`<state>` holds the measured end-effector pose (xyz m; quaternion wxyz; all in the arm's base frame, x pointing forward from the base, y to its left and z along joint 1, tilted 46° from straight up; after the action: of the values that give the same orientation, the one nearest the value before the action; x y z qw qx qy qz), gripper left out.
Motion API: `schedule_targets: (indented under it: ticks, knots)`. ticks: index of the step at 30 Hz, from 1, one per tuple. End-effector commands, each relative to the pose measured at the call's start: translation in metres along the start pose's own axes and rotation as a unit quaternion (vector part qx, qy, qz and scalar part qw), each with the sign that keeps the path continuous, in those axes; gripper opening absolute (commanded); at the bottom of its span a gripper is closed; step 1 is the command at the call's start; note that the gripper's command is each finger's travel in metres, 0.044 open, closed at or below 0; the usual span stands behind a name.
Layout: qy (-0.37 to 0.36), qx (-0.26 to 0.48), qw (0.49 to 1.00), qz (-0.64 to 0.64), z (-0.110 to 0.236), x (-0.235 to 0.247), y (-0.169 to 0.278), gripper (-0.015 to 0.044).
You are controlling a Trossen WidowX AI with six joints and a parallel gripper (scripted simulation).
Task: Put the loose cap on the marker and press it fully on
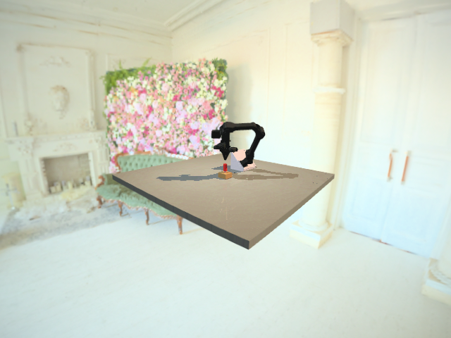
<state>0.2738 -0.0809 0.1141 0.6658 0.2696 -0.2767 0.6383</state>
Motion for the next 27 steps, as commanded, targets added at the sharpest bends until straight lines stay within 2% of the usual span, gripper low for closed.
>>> schedule_targets:
  ticks: [1, 27]
  knots:
    - [-0.004, 0.0, 1.0, 0.002, -0.006, 0.001, 0.001, 0.0]
    - [-0.004, 0.0, 1.0, 0.002, -0.041, 0.0, 0.0, 0.0]
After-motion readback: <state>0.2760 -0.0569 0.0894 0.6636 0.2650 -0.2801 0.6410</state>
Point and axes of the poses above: the point midway between the two fingers, 35 mm back from their tips, its own z axis back along the fingers, its own x axis across the jaws, y = z × x, the point moved 2 cm from there along z, back along the fingers, and after that the axes turned 1 degree about -z, right-handed, at the moved point
